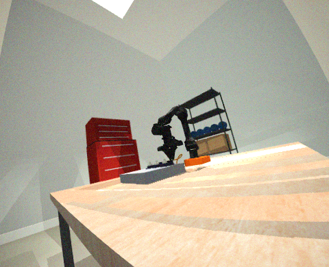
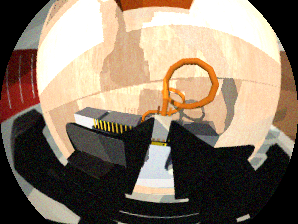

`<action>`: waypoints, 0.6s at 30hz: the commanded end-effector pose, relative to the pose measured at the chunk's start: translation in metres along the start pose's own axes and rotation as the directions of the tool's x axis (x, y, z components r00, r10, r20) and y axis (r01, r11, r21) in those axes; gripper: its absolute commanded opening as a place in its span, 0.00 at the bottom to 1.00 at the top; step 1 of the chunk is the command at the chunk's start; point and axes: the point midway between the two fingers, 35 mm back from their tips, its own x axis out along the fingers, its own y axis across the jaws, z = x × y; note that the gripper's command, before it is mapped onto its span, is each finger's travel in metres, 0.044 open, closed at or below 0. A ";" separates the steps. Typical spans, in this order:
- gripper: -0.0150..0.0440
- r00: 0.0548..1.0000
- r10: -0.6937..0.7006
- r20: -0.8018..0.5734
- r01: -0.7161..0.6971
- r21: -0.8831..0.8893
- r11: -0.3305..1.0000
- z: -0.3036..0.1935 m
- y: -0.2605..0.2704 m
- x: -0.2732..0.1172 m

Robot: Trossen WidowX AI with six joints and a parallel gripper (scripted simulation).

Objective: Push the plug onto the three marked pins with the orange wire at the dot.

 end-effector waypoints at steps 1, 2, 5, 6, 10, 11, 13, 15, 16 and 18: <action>0.25 1.000 0.005 -0.003 -0.005 -0.004 1.000 -0.005 0.001 0.000; 0.30 1.000 0.005 -0.003 -0.005 -0.004 1.000 -0.003 0.000 0.002; 0.43 1.000 0.005 -0.003 -0.005 -0.004 1.000 -0.002 -0.001 0.003; 0.48 1.000 0.005 -0.003 -0.005 -0.004 1.000 -0.002 -0.001 0.003; 0.65 1.000 0.005 -0.003 -0.005 -0.004 1.000 -0.002 -0.001 0.001; 0.70 1.000 0.005 -0.003 -0.005 -0.004 1.000 -0.003 -0.001 -0.004; 0.79 1.000 0.005 -0.003 -0.005 -0.004 1.000 -0.004 -0.002 -0.019; 0.88 1.000 0.005 -0.003 -0.005 -0.004 1.000 -0.004 -0.002 -0.038; 0.92 1.000 0.005 -0.003 -0.005 -0.004 1.000 -0.003 -0.002 -0.048; 1.00 1.000 0.005 -0.003 -0.005 -0.004 1.000 -0.002 -0.002 -0.057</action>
